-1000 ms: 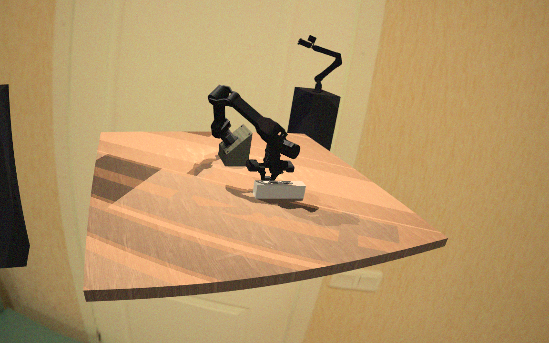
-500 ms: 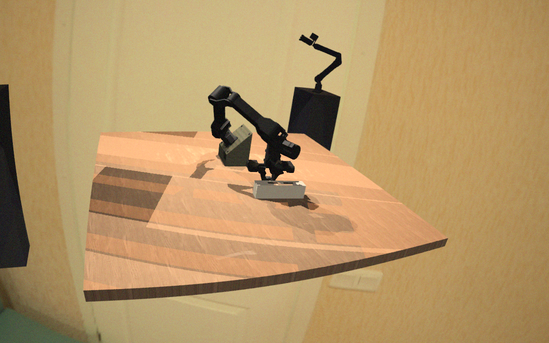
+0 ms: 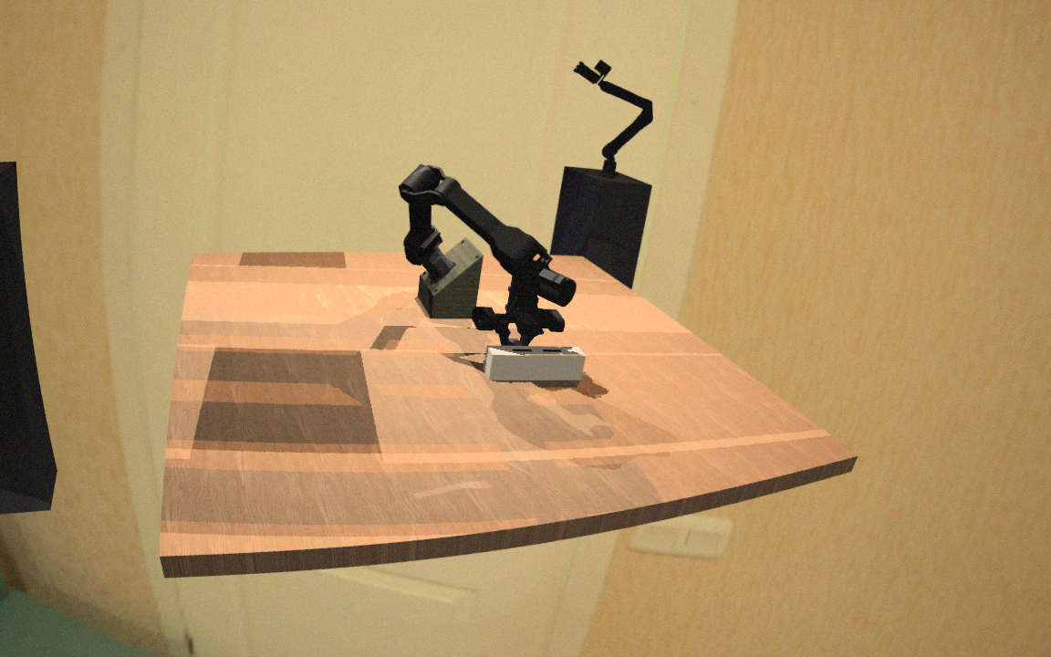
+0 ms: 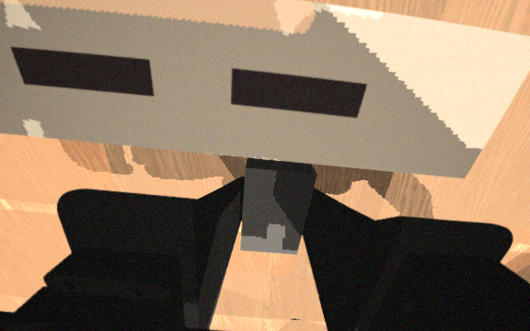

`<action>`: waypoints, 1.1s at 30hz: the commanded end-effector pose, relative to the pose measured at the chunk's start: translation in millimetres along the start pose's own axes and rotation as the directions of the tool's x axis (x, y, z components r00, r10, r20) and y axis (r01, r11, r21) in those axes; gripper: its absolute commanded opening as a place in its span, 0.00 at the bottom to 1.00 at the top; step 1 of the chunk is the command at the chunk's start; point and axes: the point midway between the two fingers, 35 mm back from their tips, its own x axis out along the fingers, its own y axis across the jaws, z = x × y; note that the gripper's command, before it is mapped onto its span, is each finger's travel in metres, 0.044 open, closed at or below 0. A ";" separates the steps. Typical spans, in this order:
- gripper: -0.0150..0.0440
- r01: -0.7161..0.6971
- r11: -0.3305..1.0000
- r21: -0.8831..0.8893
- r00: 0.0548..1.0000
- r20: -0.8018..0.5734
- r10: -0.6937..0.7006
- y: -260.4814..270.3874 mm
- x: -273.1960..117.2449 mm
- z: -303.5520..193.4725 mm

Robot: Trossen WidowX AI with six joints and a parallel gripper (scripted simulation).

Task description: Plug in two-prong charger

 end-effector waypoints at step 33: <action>0.25 0.003 1.000 -0.003 1.000 0.004 -0.003 -0.9 -0.5 13.7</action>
